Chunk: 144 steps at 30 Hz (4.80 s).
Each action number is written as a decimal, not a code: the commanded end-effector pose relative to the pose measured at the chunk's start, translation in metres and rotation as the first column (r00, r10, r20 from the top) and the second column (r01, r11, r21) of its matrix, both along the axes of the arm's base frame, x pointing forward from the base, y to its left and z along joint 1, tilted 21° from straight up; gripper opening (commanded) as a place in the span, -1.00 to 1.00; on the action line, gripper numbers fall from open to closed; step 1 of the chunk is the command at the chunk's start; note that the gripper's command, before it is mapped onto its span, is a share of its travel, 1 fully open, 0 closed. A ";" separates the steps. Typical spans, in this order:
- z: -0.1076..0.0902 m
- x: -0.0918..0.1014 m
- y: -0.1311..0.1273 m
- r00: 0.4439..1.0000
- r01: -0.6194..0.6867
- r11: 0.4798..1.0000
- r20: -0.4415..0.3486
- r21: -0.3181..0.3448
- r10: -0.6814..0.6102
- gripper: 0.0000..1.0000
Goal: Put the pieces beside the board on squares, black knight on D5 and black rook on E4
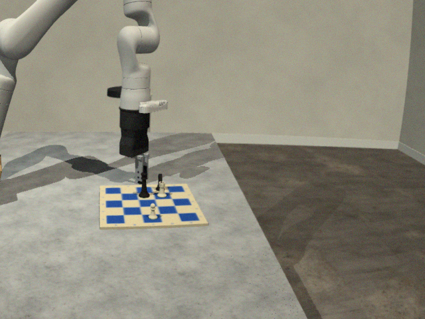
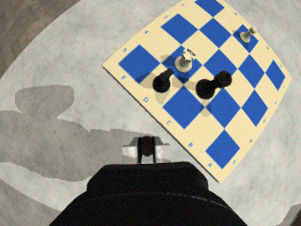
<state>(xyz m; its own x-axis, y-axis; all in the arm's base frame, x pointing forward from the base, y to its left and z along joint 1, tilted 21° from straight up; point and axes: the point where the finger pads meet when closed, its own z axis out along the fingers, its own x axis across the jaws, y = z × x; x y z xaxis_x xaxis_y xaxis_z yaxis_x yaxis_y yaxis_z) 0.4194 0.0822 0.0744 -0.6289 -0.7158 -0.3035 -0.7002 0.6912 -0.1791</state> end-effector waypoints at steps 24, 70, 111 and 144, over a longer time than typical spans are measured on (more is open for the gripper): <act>0.004 -0.001 0.000 1.000 0.000 1.000 0.001 0.001 0.000 -1.00; 0.079 -0.028 -0.008 1.000 0.000 1.000 0.001 0.001 0.000 -1.00; 0.094 -0.033 -0.010 1.000 -0.004 1.000 0.001 -0.001 0.004 -1.00; 0.109 0.020 -0.076 0.891 -0.446 0.877 0.002 -0.178 0.454 -1.00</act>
<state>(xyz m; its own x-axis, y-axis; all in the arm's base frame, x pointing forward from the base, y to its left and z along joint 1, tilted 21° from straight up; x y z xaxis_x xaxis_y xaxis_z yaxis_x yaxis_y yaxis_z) 0.4334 0.0260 0.1826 -0.2085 -0.9618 -0.1774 -0.9205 0.2543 -0.2966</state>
